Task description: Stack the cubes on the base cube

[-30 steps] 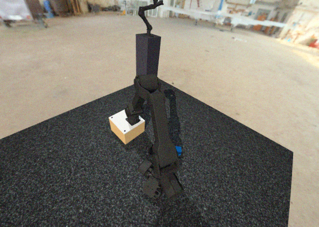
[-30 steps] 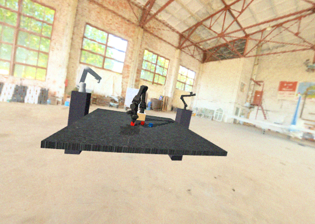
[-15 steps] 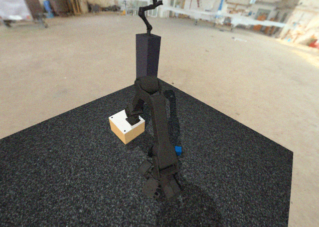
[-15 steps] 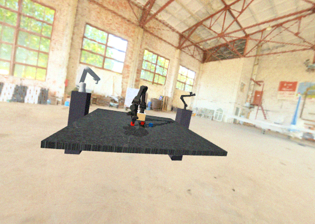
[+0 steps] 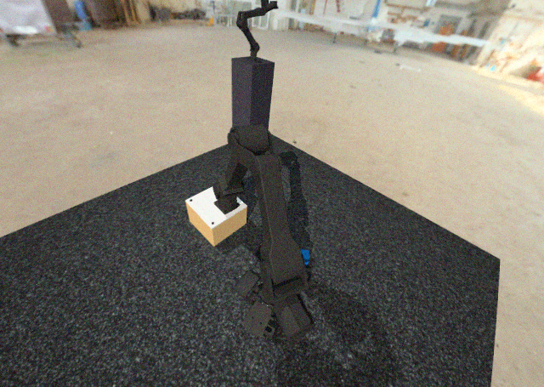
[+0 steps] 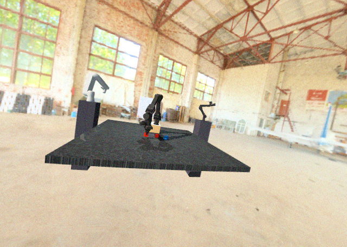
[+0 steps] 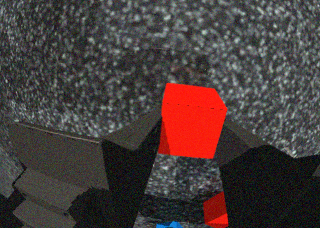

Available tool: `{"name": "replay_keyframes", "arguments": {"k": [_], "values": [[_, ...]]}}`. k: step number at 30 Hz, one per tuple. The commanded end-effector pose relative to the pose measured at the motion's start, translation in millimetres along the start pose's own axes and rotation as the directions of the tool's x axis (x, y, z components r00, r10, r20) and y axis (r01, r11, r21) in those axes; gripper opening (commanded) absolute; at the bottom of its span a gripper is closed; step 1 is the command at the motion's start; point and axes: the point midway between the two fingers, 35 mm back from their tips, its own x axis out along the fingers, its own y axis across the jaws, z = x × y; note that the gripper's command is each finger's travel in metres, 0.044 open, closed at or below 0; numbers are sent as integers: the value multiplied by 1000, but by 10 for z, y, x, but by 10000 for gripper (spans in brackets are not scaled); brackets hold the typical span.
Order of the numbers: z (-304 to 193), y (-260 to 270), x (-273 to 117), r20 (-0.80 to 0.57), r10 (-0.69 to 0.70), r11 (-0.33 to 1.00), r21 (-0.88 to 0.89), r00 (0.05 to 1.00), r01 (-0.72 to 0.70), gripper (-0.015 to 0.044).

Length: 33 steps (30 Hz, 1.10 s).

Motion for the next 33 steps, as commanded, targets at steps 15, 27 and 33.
{"name": "replay_keyframes", "arguments": {"k": [15,27,33], "values": [[7,25,-427,-1,3,1000,7,1000,-3,105],[-8,5,-704,-5,-3,1000,16,1000,3,105],[-21,-14,-842,-7,-6,1000,22,1000,7,105]]}}
